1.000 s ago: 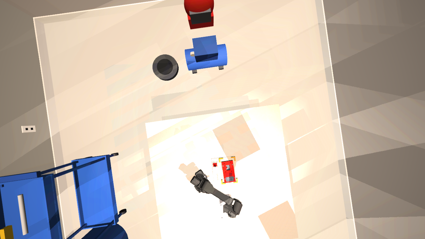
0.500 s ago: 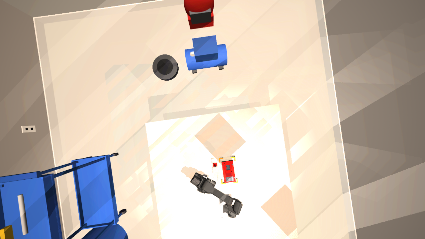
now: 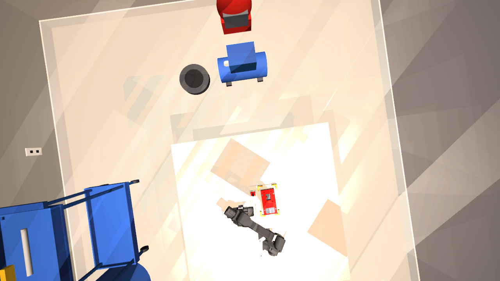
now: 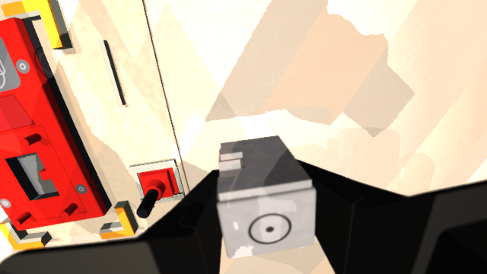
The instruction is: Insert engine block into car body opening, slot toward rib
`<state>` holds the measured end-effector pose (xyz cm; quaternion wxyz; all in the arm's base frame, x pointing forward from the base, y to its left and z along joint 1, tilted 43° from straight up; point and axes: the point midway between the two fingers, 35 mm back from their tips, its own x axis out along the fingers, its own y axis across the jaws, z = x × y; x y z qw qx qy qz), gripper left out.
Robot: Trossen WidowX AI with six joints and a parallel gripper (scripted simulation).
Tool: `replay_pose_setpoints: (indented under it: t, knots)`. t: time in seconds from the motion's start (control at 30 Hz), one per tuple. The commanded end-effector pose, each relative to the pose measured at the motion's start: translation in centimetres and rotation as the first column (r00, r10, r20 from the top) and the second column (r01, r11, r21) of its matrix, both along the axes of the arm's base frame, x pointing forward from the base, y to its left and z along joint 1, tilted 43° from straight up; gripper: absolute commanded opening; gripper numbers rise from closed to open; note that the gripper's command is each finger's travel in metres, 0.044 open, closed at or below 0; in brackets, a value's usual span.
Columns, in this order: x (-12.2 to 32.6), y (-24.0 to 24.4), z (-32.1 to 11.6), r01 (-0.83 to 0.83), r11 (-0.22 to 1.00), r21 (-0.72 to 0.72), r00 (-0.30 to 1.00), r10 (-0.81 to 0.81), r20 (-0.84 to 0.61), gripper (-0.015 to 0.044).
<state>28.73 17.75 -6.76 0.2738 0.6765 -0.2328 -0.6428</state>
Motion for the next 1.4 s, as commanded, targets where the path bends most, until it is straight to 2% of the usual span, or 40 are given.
replay_pose_setpoints:
  t: [0.0,0.3,1.37]
  knots:
    - [0.0,-0.2,-0.1,-0.092,0.996,-0.009,0.992,0.091,-0.082,0.0]
    - [0.1,-0.8,-0.9,-0.204,0.979,-0.004,0.963,0.199,-0.183,0.0]
    - [0.4,-4.4,-4.8,-0.207,0.978,-0.006,0.962,0.202,-0.185,0.0]
